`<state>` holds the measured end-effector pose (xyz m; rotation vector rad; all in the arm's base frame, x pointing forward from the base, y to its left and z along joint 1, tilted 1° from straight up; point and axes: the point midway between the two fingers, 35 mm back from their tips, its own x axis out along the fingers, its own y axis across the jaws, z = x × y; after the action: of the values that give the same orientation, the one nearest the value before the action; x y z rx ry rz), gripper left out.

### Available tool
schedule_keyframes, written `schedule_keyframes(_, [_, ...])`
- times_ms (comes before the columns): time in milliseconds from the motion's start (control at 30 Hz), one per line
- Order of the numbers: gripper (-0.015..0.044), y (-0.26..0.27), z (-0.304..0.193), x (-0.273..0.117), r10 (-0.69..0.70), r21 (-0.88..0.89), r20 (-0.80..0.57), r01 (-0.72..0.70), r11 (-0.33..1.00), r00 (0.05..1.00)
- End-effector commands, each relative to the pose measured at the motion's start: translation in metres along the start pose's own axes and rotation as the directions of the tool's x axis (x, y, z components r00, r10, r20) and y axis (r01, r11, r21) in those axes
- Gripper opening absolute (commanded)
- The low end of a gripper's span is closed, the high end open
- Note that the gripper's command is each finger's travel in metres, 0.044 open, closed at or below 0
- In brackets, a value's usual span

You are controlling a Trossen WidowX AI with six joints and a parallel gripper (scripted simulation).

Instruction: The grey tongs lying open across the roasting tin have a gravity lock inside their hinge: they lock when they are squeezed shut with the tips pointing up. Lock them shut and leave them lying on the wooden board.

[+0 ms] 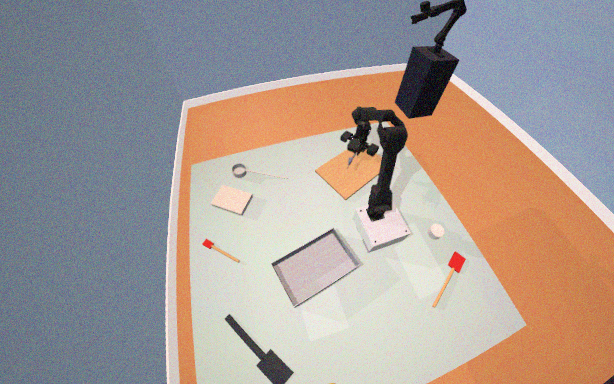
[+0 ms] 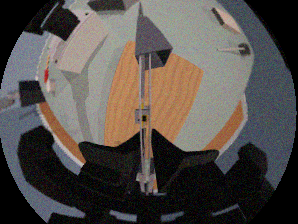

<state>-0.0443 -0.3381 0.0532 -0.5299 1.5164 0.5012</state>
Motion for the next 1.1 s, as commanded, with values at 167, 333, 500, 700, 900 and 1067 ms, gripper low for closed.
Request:
schedule_keyframes(167, [-0.0150, 0.000, 0.000, 0.014, -0.001, -0.007, -0.004, 0.001, 1.000, 1.000])
schedule_keyframes(333, [-0.0150, 0.000, 0.000, 0.022, 0.000, -0.007, -0.004, 0.000, 1.000, 1.000])
schedule_keyframes(500, [-0.0150, 0.001, 0.001, 0.031, 0.001, -0.008, -0.004, -0.001, 1.000, 1.000])
schedule_keyframes(700, [-0.0150, 0.001, 0.001, 0.041, 0.002, -0.009, -0.004, -0.002, 1.000, 1.000])
schedule_keyframes(900, [-0.0150, 0.002, 0.002, 0.050, 0.003, -0.009, -0.004, -0.003, 1.000, 1.000])
schedule_keyframes(1067, [-0.0150, 0.003, 0.003, 0.059, 0.004, -0.010, -0.004, -0.004, 1.000, 1.000])
